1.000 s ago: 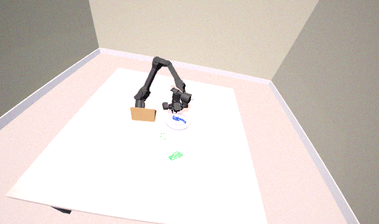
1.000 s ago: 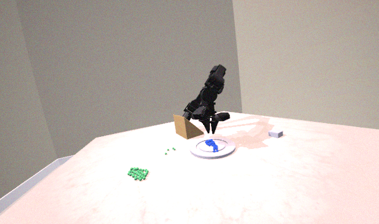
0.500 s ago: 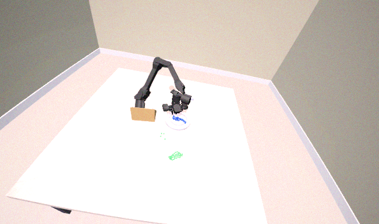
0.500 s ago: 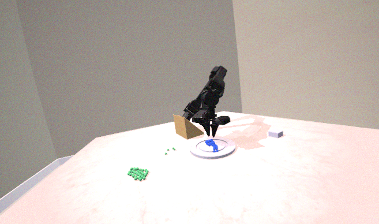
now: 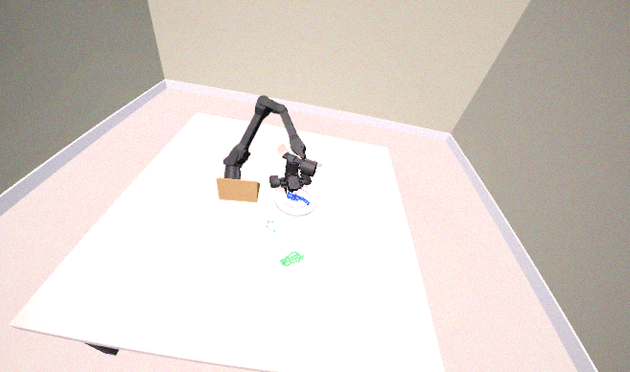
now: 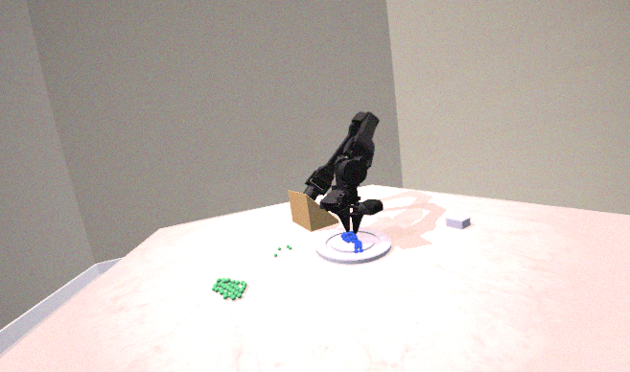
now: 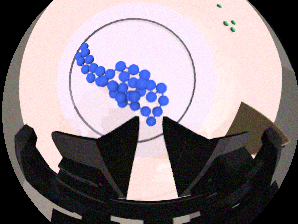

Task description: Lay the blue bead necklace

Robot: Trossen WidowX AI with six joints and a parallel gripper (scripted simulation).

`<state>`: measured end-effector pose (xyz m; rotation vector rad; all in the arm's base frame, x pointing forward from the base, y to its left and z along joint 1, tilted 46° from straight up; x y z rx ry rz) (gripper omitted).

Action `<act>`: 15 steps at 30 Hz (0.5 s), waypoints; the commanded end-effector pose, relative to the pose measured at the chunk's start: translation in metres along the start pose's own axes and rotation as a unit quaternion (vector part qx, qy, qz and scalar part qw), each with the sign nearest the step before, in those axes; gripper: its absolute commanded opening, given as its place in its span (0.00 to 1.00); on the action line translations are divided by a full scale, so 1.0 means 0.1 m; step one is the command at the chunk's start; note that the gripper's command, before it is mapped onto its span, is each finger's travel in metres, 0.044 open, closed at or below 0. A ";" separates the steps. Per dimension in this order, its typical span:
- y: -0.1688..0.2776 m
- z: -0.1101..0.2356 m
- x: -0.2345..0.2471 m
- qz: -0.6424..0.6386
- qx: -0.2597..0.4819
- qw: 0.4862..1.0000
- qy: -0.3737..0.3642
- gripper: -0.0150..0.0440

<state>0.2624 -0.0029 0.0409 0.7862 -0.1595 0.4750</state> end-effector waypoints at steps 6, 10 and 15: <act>0.00 0.01 0.00 0.000 0.000 1.000 0.000 0.25; 0.00 0.01 0.00 0.000 0.000 1.000 0.000 0.25; 0.00 0.01 0.00 0.000 0.000 1.000 0.000 0.25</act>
Point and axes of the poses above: the point midway between the two fingers, 35 mm back from their tips, its own z axis back along the fingers, its own x axis across the jaws, y = z × x, the point moved 7 cm from there along z, back along the fingers, and after that the axes turned 10 degrees about z, right-handed, at the moved point
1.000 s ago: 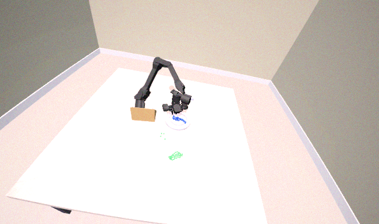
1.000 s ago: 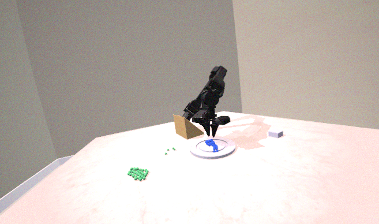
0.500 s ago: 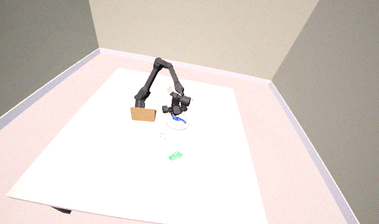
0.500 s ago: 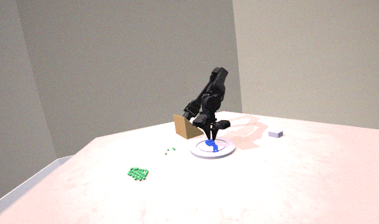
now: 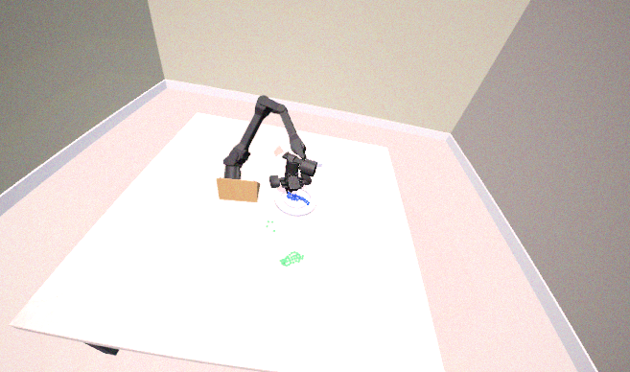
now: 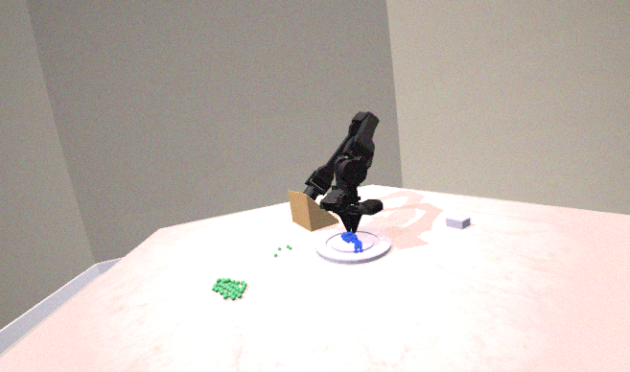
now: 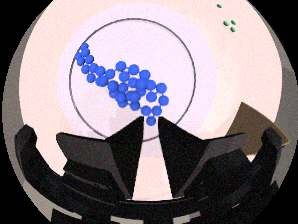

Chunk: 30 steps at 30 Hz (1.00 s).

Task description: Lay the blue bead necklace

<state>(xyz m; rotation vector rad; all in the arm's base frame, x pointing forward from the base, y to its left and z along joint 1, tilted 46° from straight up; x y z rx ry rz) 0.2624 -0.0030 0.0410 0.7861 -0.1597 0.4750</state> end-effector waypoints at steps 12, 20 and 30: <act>0.00 0.01 0.00 0.000 0.000 1.000 0.000 0.25; 0.00 0.01 0.00 0.000 0.000 1.000 0.000 0.25; 0.00 0.06 0.00 -0.002 0.001 1.000 -0.002 0.25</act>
Point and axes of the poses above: the point midway between the two fingers, 35 mm back from their tips, its own z axis back along the fingers, its own x axis across the jaws, y = z × x, the point moved 7 cm from there along z, back along the fingers, and after that the axes turned 10 degrees about z, right-handed, at the moved point
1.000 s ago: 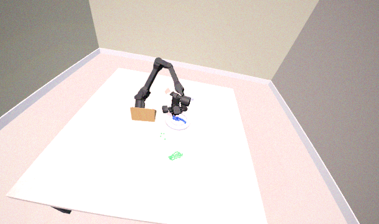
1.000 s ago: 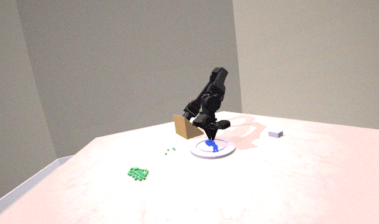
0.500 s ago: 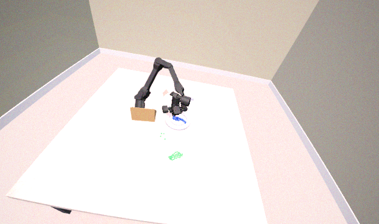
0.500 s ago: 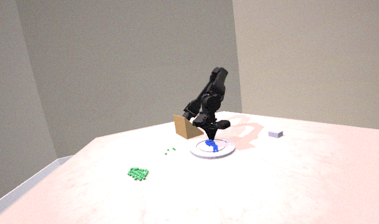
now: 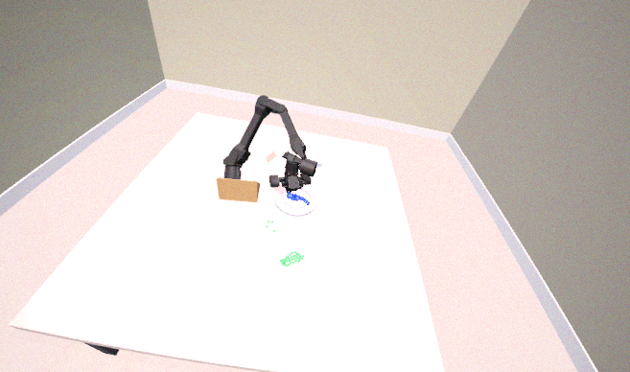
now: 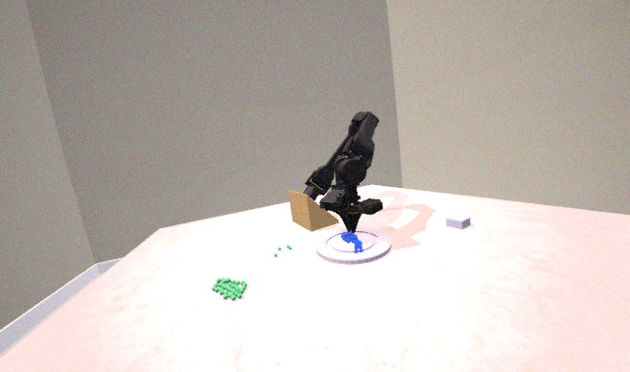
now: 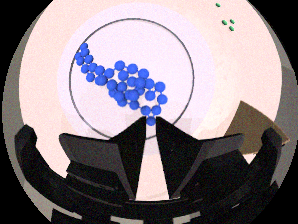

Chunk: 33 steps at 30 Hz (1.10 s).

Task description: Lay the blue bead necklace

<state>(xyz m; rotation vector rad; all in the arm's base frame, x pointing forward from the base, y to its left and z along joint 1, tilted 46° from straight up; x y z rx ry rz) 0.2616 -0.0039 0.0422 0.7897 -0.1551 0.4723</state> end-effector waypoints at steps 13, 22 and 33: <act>0.21 0.04 0.05 0.000 0.000 1.000 -0.003 0.25; 0.21 -0.03 0.05 0.000 0.000 1.000 -0.003 0.25; 0.21 0.00 0.06 0.002 -0.001 1.000 -0.003 0.74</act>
Point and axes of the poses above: the point midway between the two fingers, 35 mm back from their tips, its own z axis back along the fingers, its own x axis across the jaws, y = z × x, the point moved 7 cm from there along z, back along the fingers, and after that the axes turned 10 degrees about z, right-handed, at the moved point
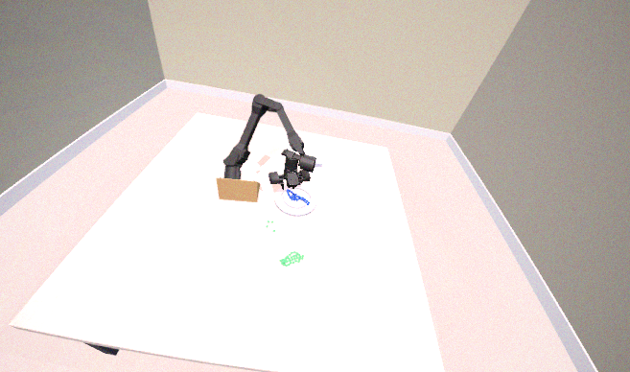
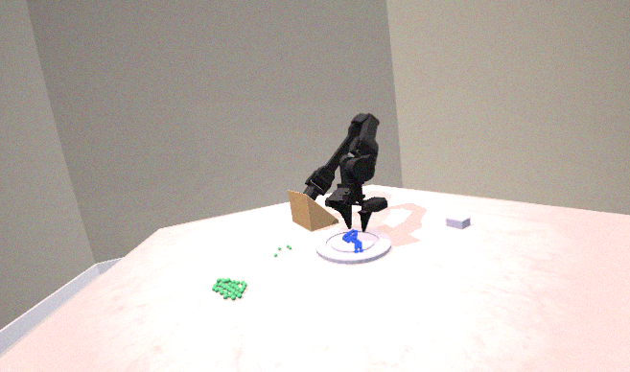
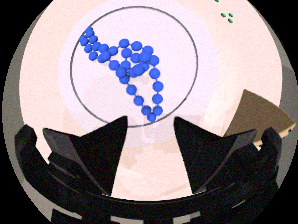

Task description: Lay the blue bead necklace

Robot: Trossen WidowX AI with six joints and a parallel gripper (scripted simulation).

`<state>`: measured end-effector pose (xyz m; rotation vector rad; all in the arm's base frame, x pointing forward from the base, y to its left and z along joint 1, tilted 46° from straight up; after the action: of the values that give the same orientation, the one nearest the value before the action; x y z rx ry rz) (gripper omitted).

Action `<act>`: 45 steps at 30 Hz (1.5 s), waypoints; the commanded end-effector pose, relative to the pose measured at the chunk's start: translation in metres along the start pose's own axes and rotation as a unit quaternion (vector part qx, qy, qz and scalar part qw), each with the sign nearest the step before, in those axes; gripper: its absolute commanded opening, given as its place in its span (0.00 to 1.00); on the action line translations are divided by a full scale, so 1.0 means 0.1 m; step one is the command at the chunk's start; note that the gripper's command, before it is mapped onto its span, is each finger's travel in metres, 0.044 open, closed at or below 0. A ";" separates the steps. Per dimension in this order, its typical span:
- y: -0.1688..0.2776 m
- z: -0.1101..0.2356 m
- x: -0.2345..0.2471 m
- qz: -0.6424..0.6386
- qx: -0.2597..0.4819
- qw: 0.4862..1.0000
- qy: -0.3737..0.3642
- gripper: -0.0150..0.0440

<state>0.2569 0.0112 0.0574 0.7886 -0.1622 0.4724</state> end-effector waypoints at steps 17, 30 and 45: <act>0.01 0.05 -0.01 -0.002 0.001 1.000 0.000 1.00; -0.20 0.19 -0.03 0.161 -0.002 0.987 0.001 0.73; -0.45 0.33 -0.09 0.354 0.000 0.935 0.001 0.46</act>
<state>0.2700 -0.0441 0.0509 0.7193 -0.4488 1.1423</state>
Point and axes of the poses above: the point midway between the two fingers, 35 mm back from their tips, its own z axis back along the fingers, its own x axis across the jaws, y = z × x, the point moved 7 cm from there along z, back along the fingers, and after that the axes turned 10 degrees about z, right-handed, at the moved point
